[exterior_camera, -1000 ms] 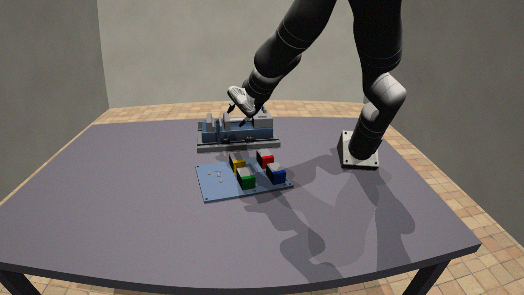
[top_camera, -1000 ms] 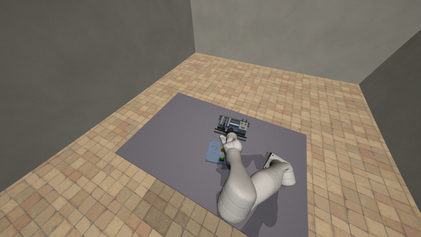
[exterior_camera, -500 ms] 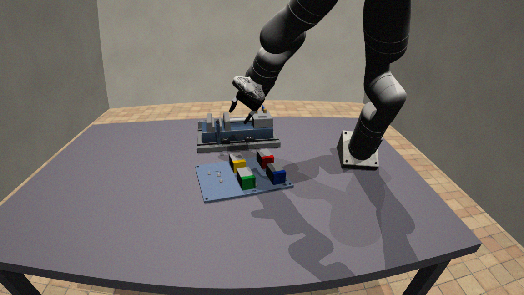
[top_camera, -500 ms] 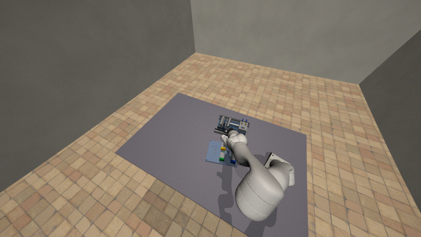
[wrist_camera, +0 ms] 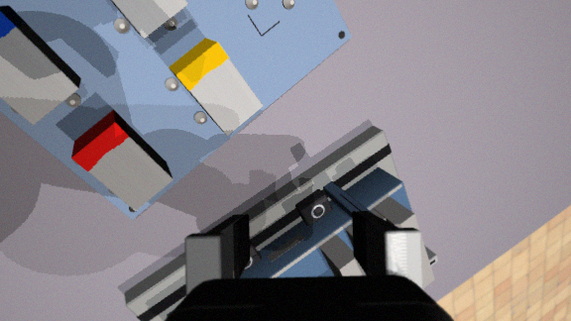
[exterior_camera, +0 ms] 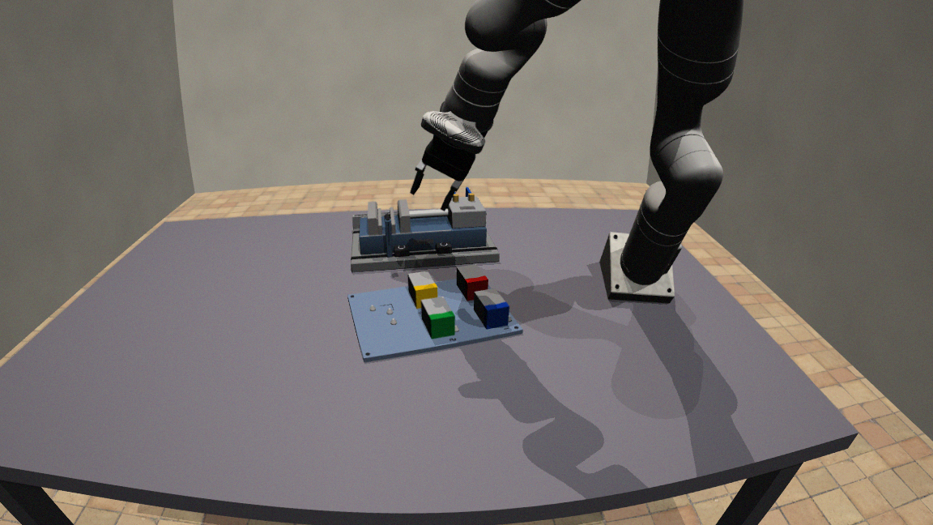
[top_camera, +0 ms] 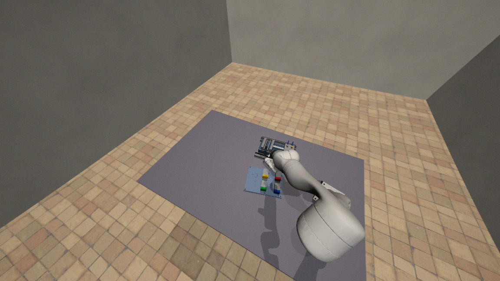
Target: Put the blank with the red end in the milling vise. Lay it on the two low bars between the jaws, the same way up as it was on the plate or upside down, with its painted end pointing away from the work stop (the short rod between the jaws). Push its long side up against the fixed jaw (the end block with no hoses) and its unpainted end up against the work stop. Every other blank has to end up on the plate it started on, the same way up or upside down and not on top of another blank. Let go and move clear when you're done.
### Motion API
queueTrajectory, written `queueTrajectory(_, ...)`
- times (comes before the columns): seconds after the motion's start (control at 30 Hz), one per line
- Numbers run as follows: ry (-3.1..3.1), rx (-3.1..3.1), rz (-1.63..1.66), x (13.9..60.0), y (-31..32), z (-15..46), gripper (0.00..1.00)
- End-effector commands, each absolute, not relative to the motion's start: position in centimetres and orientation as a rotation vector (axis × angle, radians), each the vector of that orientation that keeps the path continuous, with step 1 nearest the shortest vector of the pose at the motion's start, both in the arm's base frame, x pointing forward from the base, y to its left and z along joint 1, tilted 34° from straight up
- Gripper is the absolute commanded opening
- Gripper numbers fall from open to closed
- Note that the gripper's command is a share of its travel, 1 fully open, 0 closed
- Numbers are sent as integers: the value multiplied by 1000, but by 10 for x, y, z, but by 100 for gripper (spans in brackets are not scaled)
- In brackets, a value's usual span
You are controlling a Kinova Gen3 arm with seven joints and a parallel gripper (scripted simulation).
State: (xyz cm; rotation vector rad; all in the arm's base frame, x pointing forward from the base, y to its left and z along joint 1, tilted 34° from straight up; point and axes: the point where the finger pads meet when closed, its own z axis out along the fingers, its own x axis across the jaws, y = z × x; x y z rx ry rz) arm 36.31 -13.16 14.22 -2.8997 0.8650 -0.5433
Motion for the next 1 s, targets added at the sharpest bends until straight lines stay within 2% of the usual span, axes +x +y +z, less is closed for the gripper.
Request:
queueTrajectory(0.0, 831, -2891, -540, 362, -134, 148, 100)
queueTrajectory(0.97, 280, -2781, -421, 339, -134, 208, 100)
